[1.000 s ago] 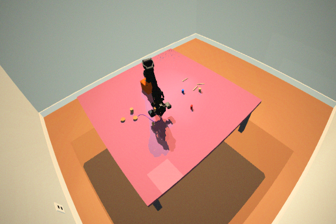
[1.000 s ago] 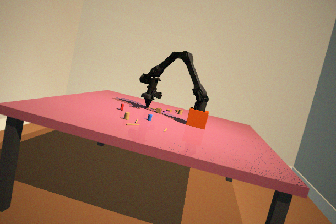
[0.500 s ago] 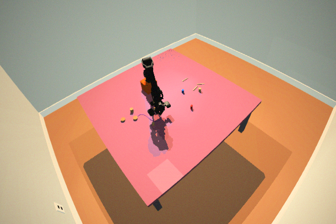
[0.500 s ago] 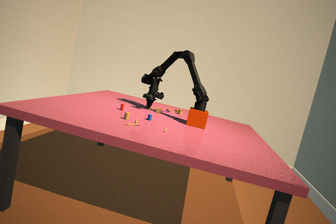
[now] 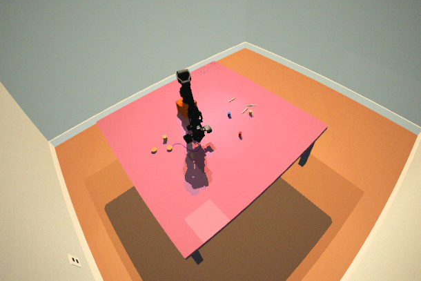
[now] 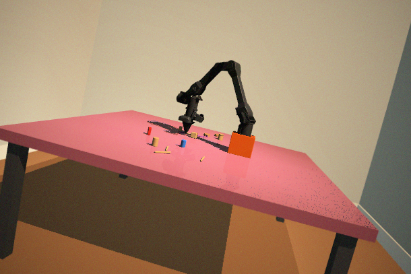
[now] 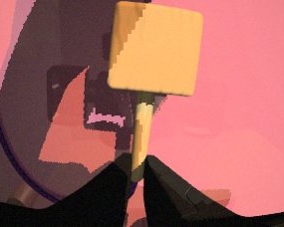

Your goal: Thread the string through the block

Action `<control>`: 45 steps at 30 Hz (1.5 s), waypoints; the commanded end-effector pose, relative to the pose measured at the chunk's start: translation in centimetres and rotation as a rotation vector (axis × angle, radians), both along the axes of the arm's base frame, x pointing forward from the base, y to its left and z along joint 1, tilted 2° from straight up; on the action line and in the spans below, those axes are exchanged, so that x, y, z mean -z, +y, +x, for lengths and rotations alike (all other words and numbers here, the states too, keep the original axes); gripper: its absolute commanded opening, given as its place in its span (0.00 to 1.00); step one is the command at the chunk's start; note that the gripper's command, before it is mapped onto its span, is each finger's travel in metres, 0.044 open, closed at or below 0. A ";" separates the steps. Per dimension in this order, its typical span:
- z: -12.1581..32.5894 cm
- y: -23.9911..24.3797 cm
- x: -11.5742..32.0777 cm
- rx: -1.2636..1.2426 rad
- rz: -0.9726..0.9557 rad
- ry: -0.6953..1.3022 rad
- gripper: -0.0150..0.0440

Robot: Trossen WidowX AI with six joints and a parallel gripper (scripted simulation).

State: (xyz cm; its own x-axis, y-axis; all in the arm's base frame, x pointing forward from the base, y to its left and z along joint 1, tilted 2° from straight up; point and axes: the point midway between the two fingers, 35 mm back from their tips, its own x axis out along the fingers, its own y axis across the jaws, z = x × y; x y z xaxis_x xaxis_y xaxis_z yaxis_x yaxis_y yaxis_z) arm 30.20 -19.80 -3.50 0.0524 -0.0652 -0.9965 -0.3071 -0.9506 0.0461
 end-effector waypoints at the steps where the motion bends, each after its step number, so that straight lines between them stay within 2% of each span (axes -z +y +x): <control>1: -0.7 0.2 0.1 -0.001 0.004 0.002 0.25; 18: -2.7 0.9 0.3 -0.001 0.005 0.003 0.25; 22: -2.5 0.8 0.2 0.001 0.001 0.003 0.43; 25: -2.5 0.8 0.2 0.001 0.001 0.003 0.46; 27: -2.4 0.8 -0.8 0.001 0.001 0.003 0.46; 32: -2.7 1.1 -7.6 0.001 0.001 0.003 0.46; 40: -2.4 1.0 -8.1 -0.002 -0.009 -0.013 0.46; 42: -2.5 1.0 -8.1 -0.064 -0.012 -0.008 0.46; 45: -3.0 1.2 -8.0 -0.333 -0.026 0.014 0.46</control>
